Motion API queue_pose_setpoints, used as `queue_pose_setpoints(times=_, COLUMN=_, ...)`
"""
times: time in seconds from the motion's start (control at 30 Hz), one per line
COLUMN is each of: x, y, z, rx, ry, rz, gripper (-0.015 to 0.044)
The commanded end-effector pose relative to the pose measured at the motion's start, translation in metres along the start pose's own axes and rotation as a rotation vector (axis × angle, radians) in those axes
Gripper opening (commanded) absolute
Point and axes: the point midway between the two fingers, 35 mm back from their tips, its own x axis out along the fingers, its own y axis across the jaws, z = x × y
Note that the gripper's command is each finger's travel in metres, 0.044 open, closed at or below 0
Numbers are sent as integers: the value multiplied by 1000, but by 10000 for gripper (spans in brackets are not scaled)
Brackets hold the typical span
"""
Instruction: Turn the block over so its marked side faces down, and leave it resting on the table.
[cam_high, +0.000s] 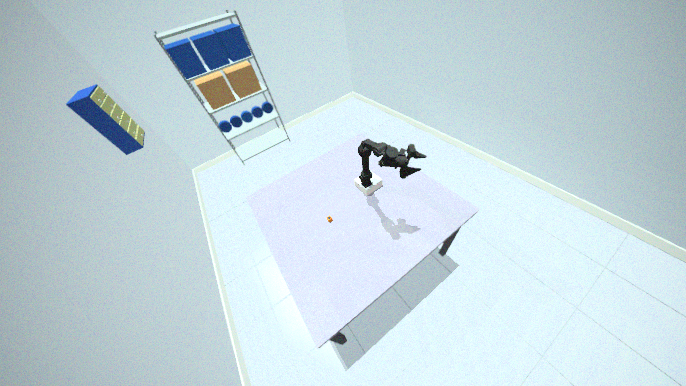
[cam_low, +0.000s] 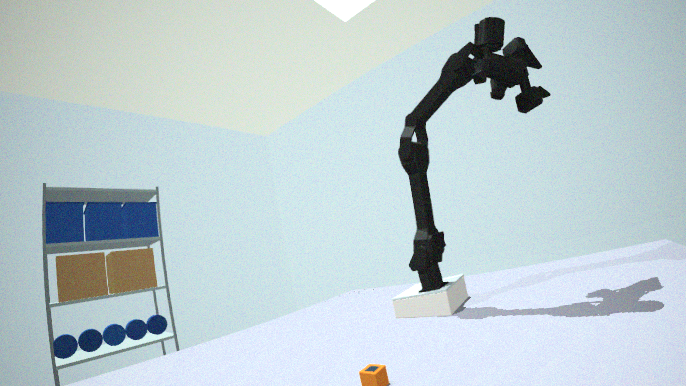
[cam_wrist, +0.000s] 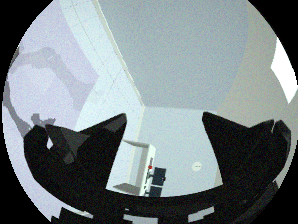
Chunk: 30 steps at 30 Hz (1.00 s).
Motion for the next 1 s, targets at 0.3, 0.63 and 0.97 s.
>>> queue_pose_setpoints(times=0.3, x=-68, y=83, z=-94, rx=600, ry=386, rz=88, gripper=440)
queue_pose_setpoints(times=0.63, x=-146, y=155, z=-137, rx=981, ry=703, rz=89, gripper=440)
queue_pose_setpoints(times=0.97, x=-263, y=267, z=-153, rx=1663, ry=1173, rz=-71, gripper=440)
